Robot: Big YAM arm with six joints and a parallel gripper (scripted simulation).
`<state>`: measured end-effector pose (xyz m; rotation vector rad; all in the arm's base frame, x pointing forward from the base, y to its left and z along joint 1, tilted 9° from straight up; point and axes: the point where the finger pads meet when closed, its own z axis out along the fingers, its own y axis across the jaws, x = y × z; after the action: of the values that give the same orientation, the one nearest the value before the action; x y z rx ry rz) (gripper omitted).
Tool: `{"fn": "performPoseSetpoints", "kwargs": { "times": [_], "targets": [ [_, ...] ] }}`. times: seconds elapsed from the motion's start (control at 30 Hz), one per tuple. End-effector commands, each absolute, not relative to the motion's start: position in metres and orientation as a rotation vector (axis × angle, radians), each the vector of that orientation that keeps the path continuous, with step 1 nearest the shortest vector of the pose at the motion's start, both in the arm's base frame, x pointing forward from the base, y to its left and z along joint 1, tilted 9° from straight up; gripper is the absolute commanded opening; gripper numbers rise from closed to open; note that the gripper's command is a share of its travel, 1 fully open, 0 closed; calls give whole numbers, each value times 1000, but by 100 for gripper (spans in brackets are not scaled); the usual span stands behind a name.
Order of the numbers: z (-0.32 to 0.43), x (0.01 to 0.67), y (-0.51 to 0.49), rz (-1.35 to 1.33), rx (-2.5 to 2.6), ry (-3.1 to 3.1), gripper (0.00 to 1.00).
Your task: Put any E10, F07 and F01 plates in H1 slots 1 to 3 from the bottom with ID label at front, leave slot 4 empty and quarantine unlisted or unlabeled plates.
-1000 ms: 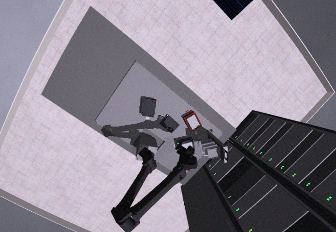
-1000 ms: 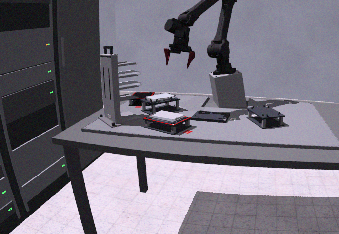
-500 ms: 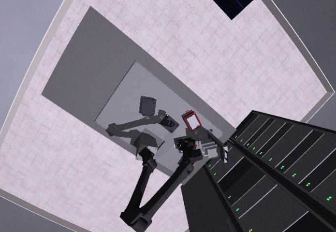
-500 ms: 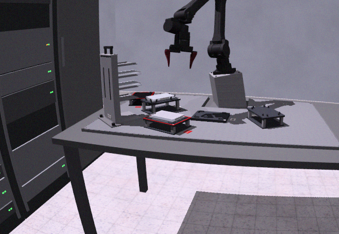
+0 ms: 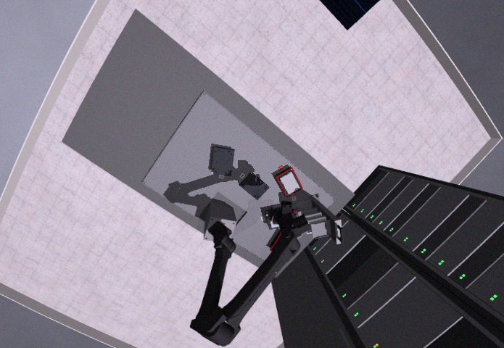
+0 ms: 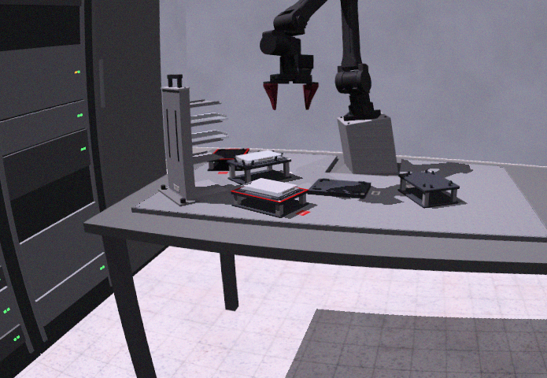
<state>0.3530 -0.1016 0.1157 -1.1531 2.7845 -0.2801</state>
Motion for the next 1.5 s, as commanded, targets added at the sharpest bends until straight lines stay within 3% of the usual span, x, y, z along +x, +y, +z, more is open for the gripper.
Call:
{"fn": "performPoseSetpoints", "kwargs": {
  "times": [0.0, 0.5, 0.63, 1.47],
  "targets": [
    [144, 380, -102, -322, -1295, 2704, 100],
    [155, 379, -108, -332, -1498, 2677, 100],
    [112, 363, -108, -261, -1524, 2732, 100],
    [38, 368, -116, -259, -1532, 2728, 100]
  ]
}}
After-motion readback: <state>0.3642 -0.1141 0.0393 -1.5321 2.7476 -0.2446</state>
